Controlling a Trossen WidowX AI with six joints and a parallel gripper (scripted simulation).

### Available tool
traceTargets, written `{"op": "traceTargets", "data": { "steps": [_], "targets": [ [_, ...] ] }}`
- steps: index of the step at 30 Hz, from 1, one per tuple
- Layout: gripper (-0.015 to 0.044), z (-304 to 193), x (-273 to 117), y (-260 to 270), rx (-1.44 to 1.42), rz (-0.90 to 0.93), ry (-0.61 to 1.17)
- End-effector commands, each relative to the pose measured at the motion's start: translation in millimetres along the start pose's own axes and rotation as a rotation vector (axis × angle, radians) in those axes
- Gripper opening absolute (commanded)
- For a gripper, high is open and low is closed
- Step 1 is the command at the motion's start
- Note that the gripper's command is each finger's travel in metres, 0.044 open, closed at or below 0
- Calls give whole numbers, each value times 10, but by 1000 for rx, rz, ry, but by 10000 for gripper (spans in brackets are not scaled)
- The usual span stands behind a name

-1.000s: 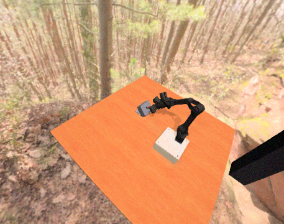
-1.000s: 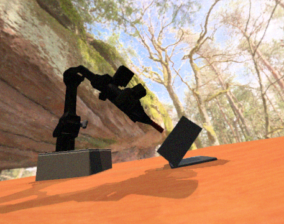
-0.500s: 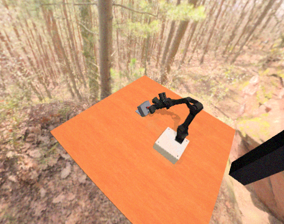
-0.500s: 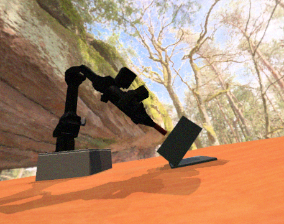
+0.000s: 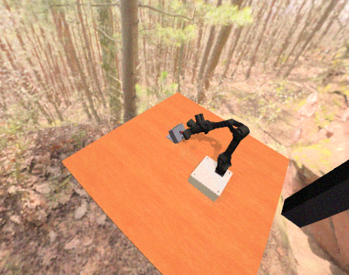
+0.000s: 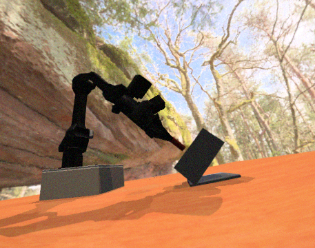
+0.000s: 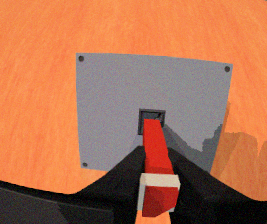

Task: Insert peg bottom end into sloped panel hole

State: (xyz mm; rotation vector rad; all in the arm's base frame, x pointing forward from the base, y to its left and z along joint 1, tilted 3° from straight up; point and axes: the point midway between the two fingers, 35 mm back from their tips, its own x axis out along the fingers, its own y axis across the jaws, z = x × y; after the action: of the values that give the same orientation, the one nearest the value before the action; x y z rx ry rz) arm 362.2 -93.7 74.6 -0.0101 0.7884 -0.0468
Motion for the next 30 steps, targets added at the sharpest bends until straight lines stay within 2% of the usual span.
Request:
{"op": "traceTargets", "data": {
  "steps": [1, 30],
  "targets": [
    [0, 5, 24, -3, 0, 0, -1],
    [0, 20, 206, -14, 0, -1, -2]
  ]
}}
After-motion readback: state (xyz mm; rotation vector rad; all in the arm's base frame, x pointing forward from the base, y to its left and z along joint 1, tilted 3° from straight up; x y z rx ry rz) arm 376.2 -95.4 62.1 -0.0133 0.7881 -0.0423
